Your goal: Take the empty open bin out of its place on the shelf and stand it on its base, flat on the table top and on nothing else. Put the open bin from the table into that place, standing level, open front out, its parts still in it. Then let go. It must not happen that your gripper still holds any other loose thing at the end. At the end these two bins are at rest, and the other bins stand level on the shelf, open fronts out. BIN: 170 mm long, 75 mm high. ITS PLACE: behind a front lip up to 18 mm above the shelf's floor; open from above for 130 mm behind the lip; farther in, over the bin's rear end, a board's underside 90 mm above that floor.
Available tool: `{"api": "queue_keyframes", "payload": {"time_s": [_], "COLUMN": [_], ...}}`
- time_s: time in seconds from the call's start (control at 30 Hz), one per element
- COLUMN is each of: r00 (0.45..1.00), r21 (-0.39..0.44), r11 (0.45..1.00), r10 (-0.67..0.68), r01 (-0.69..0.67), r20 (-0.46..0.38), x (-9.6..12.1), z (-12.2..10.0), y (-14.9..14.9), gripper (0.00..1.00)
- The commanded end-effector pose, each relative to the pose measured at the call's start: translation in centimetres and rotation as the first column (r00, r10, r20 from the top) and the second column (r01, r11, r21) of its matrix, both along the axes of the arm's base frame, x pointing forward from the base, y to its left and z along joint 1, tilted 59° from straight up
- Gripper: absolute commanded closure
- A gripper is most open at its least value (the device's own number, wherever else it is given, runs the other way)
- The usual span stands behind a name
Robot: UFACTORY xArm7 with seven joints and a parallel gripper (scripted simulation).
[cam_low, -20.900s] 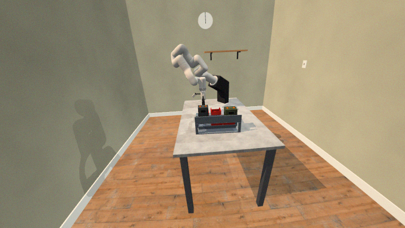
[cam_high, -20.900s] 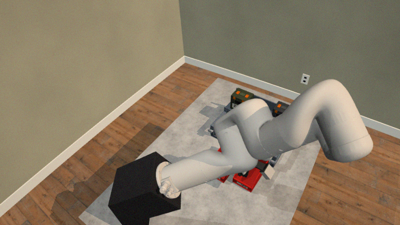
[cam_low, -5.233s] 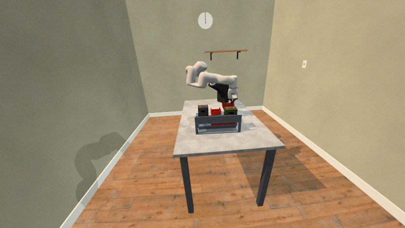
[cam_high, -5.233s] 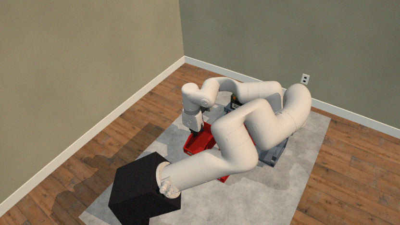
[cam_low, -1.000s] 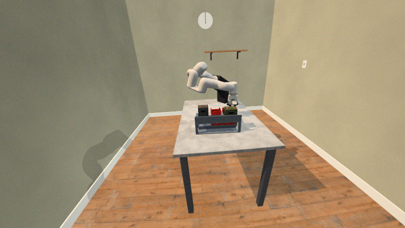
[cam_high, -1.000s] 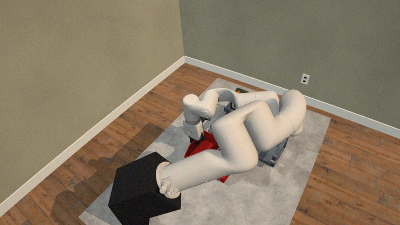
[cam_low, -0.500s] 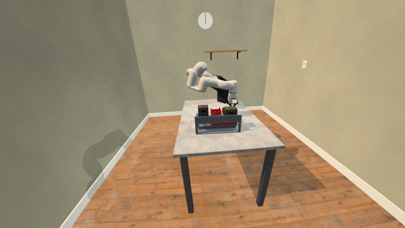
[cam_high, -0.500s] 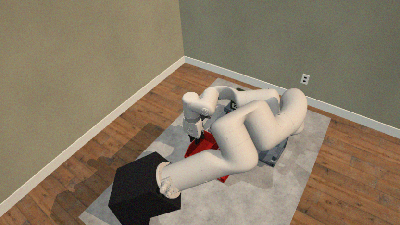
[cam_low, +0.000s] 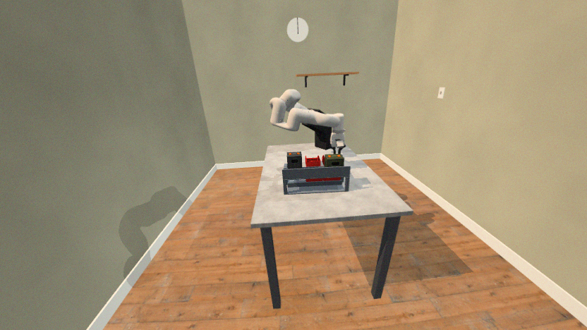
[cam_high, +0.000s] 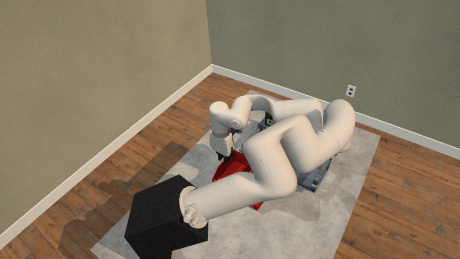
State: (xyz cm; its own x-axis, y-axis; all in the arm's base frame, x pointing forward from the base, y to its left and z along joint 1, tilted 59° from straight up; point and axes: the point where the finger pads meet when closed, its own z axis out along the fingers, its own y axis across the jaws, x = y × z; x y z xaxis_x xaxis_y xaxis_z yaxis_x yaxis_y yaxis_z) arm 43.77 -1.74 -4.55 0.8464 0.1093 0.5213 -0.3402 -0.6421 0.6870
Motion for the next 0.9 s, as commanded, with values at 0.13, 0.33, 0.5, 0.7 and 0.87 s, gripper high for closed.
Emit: {"api": "queue_keyframes", "payload": {"time_s": [0.13, 0.33, 0.5, 0.7, 0.87], "r00": [1.000, 1.000, 1.000, 1.000, 1.000], "r21": [0.003, 0.003, 0.003, 0.003, 0.003], "r11": [1.000, 1.000, 1.000, 1.000, 1.000], "r10": [0.005, 0.005, 0.005, 0.005, 0.005], "r01": [-0.005, -0.005, -0.005, -0.005, -0.005], "r20": [0.001, 0.001, 0.001, 0.001, 0.001], "x": [-0.5, -0.9, -1.2, -1.6, -1.9], "z": [0.7, 1.2, 1.5, 2.0, 2.4], "y": [1.3, 2.0, 2.5, 3.2, 3.8], "gripper": [0.74, 0.74, 0.74, 0.74, 0.74]}}
